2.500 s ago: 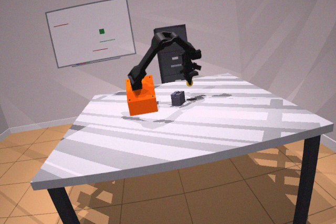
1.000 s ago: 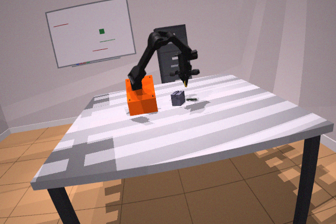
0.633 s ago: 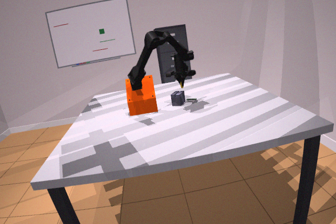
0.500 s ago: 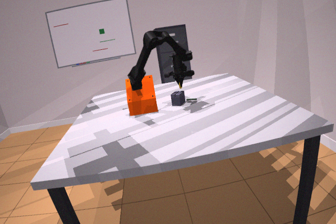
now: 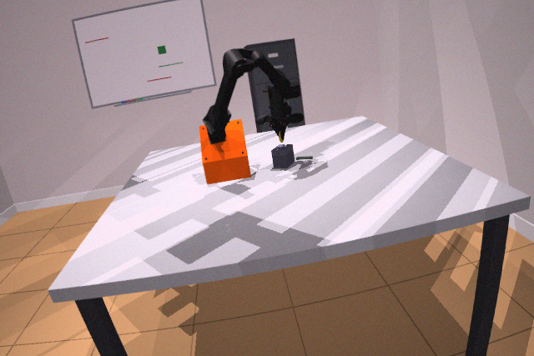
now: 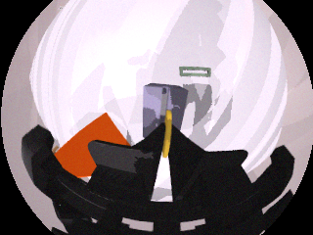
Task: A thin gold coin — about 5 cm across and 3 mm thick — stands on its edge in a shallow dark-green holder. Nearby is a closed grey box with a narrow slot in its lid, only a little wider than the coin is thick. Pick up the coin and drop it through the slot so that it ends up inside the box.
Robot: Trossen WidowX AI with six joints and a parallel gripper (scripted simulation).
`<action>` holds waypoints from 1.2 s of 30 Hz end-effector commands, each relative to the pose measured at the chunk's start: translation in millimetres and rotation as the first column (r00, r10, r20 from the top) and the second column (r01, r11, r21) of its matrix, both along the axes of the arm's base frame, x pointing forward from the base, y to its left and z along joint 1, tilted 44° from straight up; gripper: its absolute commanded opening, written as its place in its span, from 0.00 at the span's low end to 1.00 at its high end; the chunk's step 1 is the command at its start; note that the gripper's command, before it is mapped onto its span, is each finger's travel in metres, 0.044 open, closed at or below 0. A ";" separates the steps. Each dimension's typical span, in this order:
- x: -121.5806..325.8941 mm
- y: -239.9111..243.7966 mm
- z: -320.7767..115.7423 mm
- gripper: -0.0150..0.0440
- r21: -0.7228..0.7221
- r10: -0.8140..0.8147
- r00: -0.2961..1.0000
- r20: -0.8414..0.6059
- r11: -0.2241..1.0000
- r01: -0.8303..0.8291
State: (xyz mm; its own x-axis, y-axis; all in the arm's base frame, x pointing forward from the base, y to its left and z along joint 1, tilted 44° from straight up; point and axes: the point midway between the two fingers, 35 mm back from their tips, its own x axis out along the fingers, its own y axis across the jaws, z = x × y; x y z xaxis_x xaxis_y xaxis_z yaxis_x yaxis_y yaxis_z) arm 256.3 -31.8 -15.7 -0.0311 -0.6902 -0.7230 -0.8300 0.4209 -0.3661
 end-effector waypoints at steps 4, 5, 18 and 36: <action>1.5 0.4 -0.1 0.25 0.001 0.000 1.000 0.002 1.000 0.000; 1.0 0.4 -0.1 0.25 0.000 -0.001 1.000 0.002 1.000 0.001; -3.3 -0.5 -1.4 0.25 0.000 -0.013 1.000 0.013 1.000 0.013; -3.5 -0.6 -1.2 0.25 -0.001 -0.005 1.000 0.007 1.000 0.005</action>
State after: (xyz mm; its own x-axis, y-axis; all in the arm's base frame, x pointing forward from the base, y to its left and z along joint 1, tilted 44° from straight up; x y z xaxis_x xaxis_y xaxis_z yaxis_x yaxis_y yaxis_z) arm 252.4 -32.1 -16.4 -0.0304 -0.6907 -0.7225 -0.8253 0.4251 -0.3716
